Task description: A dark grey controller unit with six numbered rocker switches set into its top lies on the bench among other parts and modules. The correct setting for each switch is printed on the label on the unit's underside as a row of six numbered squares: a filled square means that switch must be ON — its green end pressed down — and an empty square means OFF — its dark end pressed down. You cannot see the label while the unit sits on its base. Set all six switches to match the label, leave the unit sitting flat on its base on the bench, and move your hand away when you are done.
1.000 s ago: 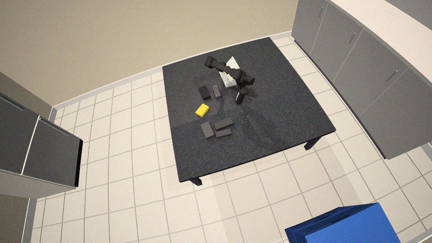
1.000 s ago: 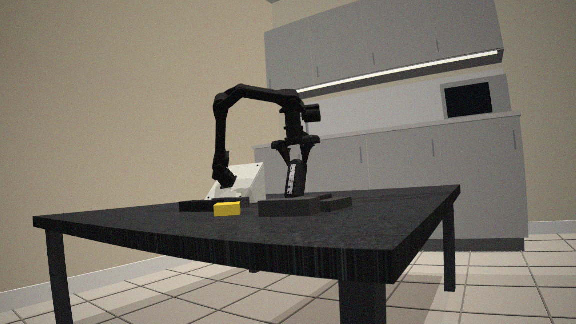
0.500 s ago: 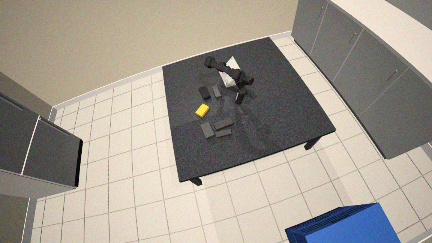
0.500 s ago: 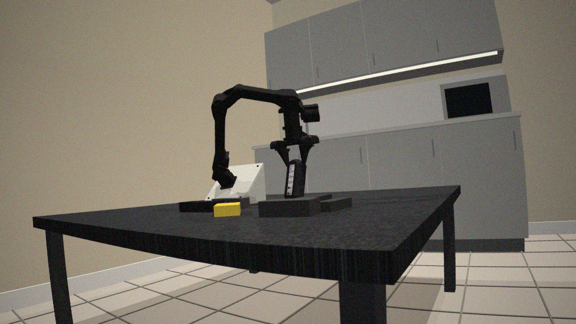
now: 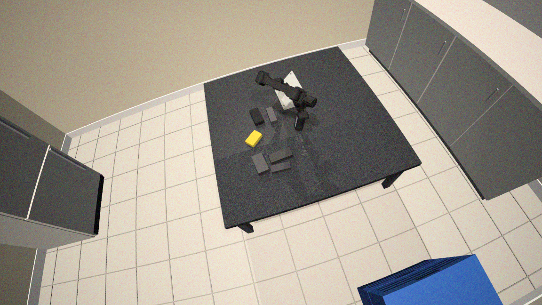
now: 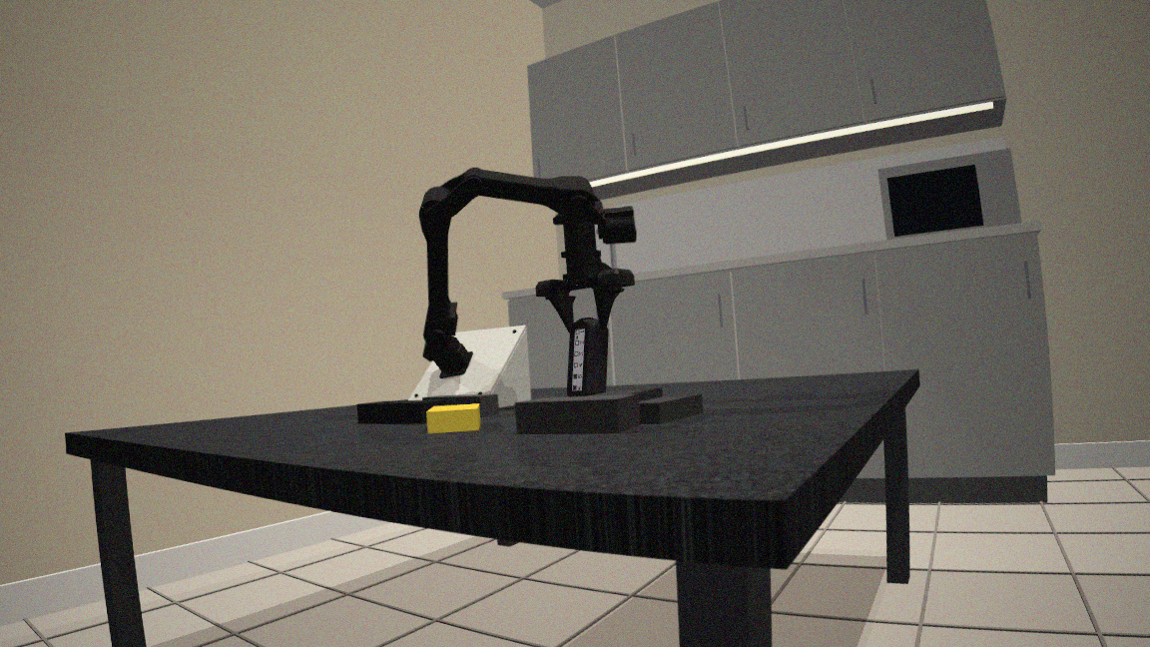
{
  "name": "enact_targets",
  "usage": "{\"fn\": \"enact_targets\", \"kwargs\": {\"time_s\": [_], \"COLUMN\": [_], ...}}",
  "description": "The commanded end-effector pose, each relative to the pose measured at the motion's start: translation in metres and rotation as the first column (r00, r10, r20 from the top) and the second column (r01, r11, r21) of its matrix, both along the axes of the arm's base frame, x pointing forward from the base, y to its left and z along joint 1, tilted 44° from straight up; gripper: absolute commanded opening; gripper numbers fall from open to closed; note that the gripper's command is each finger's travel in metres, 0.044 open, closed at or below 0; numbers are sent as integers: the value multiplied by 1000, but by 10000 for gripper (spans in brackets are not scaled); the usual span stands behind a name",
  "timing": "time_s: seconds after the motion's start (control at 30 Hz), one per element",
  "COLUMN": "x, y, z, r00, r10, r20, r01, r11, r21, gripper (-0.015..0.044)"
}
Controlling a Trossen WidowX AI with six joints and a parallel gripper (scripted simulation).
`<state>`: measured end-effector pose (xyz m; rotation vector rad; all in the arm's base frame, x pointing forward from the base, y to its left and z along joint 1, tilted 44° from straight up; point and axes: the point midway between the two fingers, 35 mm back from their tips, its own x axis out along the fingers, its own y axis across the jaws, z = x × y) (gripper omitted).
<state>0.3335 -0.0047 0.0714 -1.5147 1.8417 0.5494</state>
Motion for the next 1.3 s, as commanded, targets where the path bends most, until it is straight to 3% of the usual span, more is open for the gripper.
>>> {"fn": "enact_targets", "kwargs": {"time_s": [0.0,1.27], "x": [-2,-9], "y": [-5,-28], "z": [4,24], "r00": [1000,1000], "r10": [-3,-3], "r20": [-7,-7], "r01": [3,3], "r11": [1000,1000], "r21": [-3,-5], "gripper": [338,338]}}
